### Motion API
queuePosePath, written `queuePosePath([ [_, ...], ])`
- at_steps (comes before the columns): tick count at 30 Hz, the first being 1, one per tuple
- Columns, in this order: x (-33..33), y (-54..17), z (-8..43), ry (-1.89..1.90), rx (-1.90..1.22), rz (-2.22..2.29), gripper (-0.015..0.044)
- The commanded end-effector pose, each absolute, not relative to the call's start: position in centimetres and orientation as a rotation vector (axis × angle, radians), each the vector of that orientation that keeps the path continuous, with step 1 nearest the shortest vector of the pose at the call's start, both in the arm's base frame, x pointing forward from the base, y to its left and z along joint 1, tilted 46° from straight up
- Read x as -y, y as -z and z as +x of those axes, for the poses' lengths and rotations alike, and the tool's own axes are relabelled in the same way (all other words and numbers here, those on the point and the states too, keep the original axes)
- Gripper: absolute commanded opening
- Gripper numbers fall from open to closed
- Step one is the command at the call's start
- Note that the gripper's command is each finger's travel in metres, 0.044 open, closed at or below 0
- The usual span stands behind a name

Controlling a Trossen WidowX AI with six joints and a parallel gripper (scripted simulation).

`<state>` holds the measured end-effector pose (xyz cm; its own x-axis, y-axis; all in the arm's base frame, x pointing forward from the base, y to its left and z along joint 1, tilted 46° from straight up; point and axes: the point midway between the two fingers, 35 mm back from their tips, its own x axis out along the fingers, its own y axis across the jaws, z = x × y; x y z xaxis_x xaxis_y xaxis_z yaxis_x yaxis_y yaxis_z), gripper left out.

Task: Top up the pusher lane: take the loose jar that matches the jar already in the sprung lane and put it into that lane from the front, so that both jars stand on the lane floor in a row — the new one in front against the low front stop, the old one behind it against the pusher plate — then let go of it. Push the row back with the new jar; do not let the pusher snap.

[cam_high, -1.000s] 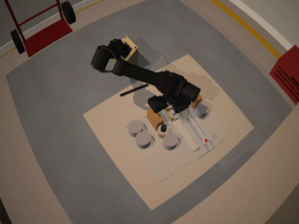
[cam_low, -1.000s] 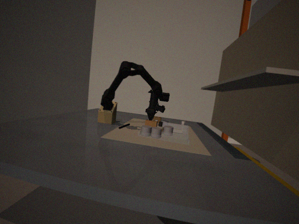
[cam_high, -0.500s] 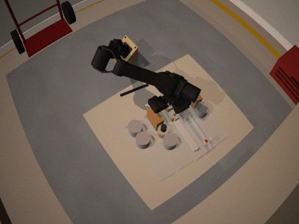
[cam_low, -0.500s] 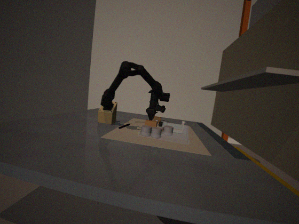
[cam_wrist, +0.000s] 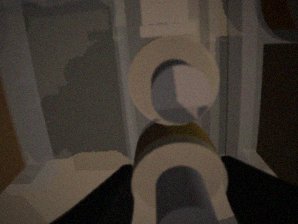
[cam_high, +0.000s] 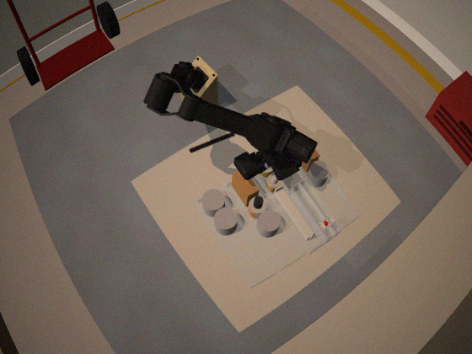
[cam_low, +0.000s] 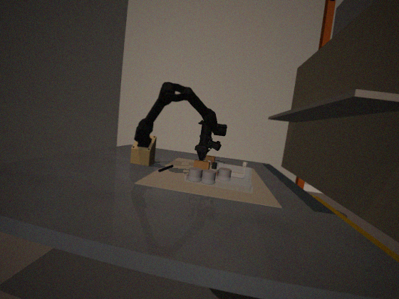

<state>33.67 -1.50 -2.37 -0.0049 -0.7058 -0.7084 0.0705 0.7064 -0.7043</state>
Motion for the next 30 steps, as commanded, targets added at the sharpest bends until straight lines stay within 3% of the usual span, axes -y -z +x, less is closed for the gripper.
queuePosePath([
  [1,1.63,2.22,34.30,0.670,-1.435,-0.555,0.0000],
  [30,2.19,2.78,34.26,0.670,-1.435,-0.555,0.0000],
])
